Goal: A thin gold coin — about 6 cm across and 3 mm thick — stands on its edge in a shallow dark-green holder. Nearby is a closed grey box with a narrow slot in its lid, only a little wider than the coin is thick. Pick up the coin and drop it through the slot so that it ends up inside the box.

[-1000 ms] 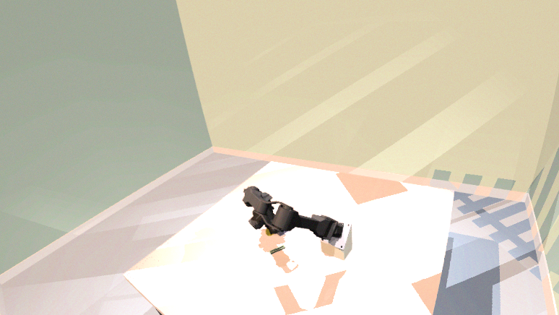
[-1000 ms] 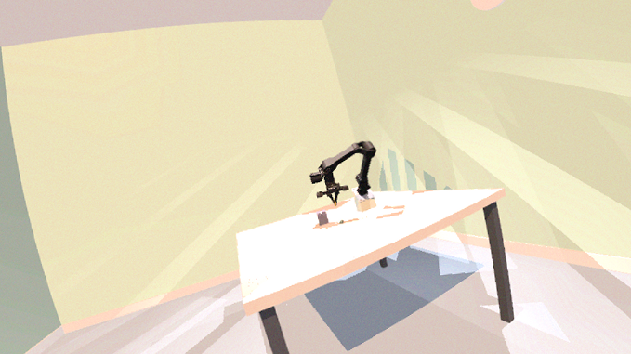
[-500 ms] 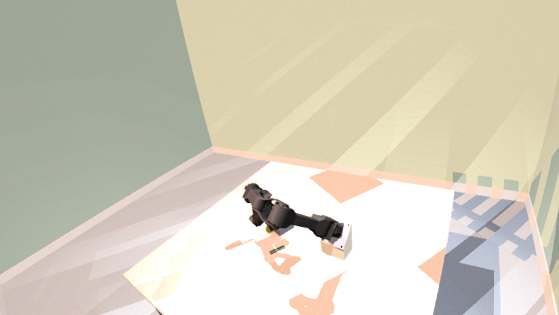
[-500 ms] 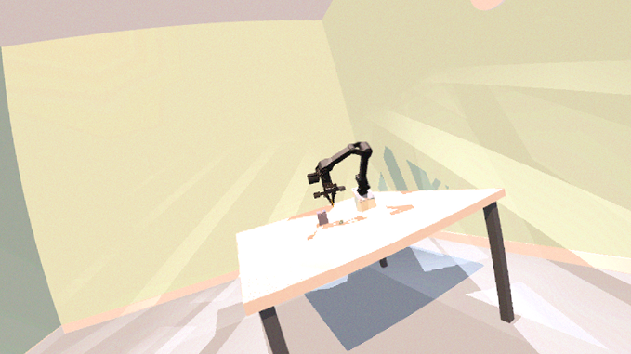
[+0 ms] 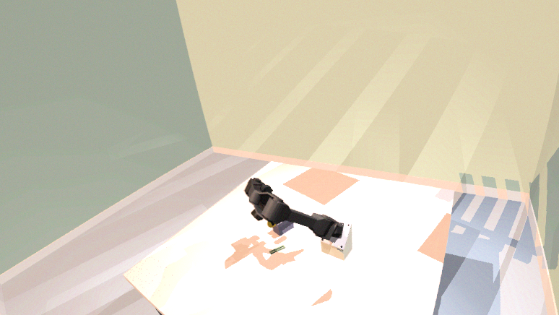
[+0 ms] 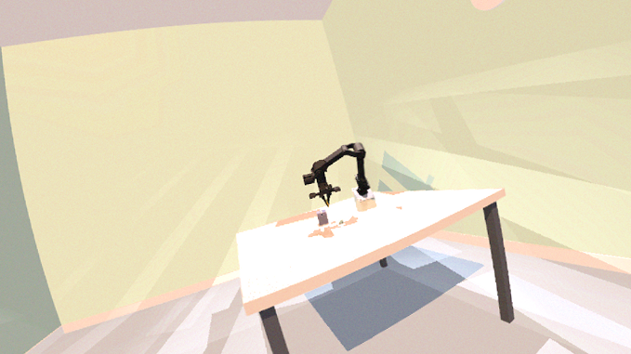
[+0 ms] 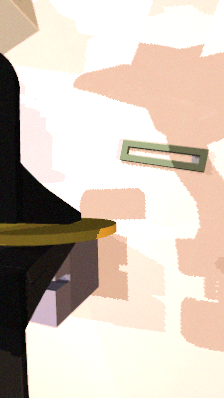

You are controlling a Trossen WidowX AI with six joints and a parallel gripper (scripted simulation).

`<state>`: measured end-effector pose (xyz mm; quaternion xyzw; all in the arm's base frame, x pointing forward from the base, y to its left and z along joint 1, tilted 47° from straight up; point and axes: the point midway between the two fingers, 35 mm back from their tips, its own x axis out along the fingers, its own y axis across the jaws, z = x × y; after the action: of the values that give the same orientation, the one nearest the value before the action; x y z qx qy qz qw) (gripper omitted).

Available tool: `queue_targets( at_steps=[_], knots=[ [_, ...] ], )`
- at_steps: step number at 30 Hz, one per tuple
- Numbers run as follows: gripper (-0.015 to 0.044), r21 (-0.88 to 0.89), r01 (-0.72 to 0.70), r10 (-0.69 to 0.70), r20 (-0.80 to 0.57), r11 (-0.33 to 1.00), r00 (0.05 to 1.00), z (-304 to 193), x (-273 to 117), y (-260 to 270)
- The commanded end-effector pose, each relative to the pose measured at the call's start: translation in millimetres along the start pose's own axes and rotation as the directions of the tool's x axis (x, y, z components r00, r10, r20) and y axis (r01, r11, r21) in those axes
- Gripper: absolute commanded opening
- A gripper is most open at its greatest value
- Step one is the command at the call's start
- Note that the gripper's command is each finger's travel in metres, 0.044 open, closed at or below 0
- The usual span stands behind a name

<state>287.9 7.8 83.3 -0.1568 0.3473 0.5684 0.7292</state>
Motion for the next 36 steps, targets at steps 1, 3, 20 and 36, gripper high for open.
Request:
queue_targets(
  at_steps=[1,3,20,36],
  knots=[
    [0.0000,-0.007,0.005,-0.005,-0.006,1.000,1.000,-8.4,-1.1,-7.6],
    [0.0000,-0.007,0.005,-0.005,-0.006,1.000,1.000,-12.5,-1.1,-10.7],
    [0.0000,-0.004,0.006,-0.006,-0.005,1.000,1.000,-49.1,-0.9,-34.7],
    [0.0004,-0.007,0.003,-0.003,0.000,1.000,1.000,-78.4,1.0,-48.4]
  ],
)
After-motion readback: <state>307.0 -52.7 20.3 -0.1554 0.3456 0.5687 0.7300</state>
